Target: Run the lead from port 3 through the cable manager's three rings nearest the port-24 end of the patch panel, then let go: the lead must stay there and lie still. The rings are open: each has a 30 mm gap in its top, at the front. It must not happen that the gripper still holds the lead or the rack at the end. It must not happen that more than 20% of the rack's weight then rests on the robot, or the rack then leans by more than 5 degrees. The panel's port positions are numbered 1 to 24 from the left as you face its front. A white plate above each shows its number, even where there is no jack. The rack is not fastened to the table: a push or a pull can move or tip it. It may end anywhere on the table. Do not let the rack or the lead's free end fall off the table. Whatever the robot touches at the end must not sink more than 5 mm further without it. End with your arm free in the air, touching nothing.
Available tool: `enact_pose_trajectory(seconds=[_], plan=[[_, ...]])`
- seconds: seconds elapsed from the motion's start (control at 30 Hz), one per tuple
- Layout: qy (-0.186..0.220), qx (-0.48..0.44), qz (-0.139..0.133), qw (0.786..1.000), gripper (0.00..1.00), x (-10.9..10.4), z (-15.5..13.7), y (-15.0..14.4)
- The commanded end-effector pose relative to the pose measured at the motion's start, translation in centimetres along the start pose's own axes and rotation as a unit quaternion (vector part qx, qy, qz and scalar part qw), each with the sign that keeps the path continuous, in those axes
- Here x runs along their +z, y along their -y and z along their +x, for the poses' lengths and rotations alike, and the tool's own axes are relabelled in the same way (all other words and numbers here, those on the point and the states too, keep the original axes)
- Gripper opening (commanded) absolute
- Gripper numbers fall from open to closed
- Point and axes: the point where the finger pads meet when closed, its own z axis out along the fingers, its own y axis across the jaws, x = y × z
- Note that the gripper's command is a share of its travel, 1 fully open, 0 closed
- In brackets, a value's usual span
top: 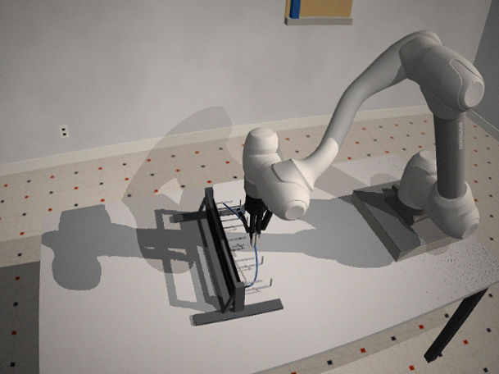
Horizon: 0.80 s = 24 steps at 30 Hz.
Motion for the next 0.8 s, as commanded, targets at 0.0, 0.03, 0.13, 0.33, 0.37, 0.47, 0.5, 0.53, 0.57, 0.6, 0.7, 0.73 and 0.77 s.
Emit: enact_pose_trajectory(seconds=[0.0, 0.03, 0.13, 0.33, 0.37, 0.47, 0.5, 0.53, 0.57, 0.6, 0.7, 0.73, 0.77], plan=[[0.002, -0.002, 0.002, 1.000, 0.00, 0.5, -0.3, 0.2], [0.002, -0.002, 0.002, 1.000, 0.00, 0.6, -0.3, 0.2], [0.002, -0.002, 0.002, 1.000, 0.00, 0.9, -0.3, 0.2], [0.002, -0.002, 0.002, 1.000, 0.00, 1.6, -0.3, 0.2], [0.002, -0.002, 0.002, 1.000, 0.00, 1.7, -0.3, 0.2], [0.002, -0.002, 0.002, 1.000, 0.00, 2.0, -0.3, 0.2], [0.002, -0.002, 0.002, 1.000, 0.00, 2.0, -0.3, 0.2], [0.002, -0.002, 0.002, 1.000, 0.00, 2.0, -0.3, 0.2], [0.002, -0.002, 0.002, 1.000, 0.00, 2.2, -0.3, 0.2], [0.002, -0.002, 0.002, 1.000, 0.00, 2.3, -0.3, 0.2], [0.002, -0.002, 0.002, 1.000, 0.00, 2.6, -0.3, 0.2], [0.002, -0.002, 0.002, 1.000, 0.00, 2.8, -0.3, 0.2], [0.002, -0.002, 0.002, 1.000, 0.00, 2.9, -0.3, 0.2]])
